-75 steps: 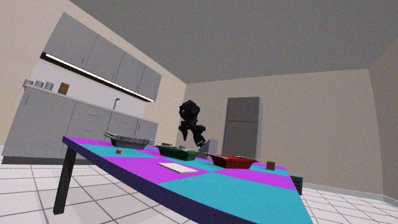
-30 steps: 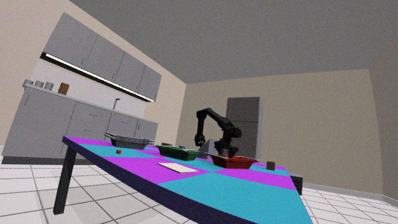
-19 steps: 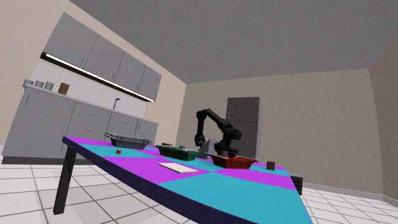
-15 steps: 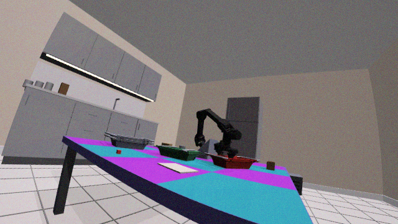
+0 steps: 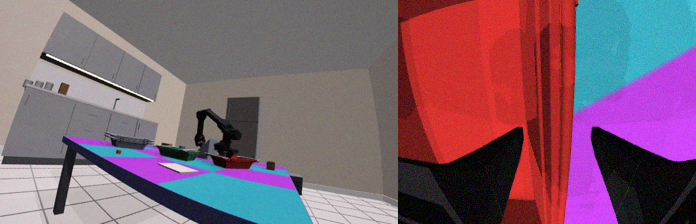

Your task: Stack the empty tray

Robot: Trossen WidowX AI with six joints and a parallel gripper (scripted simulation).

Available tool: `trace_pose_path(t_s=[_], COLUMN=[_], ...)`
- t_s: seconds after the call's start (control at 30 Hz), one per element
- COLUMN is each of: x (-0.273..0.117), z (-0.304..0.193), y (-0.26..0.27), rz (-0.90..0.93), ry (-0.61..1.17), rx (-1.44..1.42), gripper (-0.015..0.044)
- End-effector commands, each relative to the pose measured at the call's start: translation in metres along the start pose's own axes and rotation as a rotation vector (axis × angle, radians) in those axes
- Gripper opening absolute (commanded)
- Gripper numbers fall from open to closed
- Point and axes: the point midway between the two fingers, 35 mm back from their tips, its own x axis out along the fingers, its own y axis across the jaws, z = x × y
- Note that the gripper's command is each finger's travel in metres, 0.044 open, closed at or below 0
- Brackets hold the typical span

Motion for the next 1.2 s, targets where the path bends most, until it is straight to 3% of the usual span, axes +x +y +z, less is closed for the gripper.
trace_pose_path(t_s=[0.0, 0.9, 1.17], x=[0.001, 0.001, -0.032], z=[0.000, 0.000, 0.000], y=[-0.001, -0.001, 0.002], rz=[-0.003, -0.003, -0.001], ry=[-0.003, -0.003, -0.002], rx=[-0.007, -0.007, -0.008], gripper=[0.0200, 0.0020, 0.0000])
